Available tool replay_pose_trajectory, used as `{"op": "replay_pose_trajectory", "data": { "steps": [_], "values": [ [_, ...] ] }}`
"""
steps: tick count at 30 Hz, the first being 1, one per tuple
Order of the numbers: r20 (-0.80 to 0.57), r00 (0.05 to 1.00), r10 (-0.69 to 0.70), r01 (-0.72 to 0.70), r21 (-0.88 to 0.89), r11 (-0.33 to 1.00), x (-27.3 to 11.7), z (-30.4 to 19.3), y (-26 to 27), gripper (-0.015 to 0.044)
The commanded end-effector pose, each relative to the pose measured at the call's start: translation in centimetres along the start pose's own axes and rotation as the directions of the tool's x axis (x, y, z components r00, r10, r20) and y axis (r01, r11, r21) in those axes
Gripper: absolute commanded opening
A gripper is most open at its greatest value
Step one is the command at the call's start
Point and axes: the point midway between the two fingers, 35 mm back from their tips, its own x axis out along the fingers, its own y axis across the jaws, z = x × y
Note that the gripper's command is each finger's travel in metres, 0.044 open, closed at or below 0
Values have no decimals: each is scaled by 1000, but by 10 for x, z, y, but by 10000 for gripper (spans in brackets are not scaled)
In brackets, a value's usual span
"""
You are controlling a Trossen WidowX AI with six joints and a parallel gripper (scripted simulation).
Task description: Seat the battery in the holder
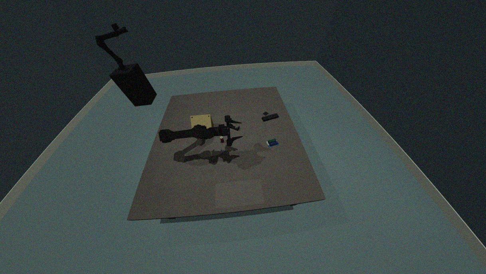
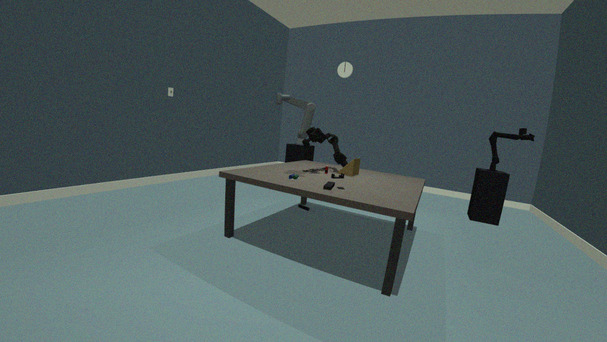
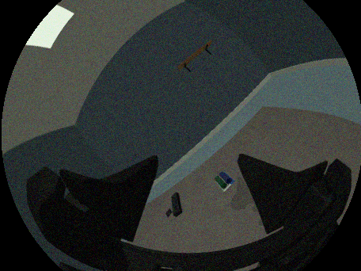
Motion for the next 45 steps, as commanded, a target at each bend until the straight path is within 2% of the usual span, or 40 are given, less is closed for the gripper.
{"op": "replay_pose_trajectory", "data": {
  "steps": [1,3,6,11,15,20,25,45],
  "values": [
    [-16,1000,-2,2,7,1000,1,-3,0,374],
    [-140,990,-19,27,58,998,4,-27,2,321],
    [-416,907,-67,127,118,985,-3,-80,7,242],
    [-753,628,-198,321,19,947,-46,-145,6,111],
    [-844,443,-302,390,-122,913,-79,-163,-1,6],
    [-859,229,-458,413,-340,845,-119,-166,-14,0],
    [-785,75,-615,370,-551,748,-151,-149,-30,0],
    [-763,51,-645,356,-589,725,-155,-148,-35,0]
  ]
}}
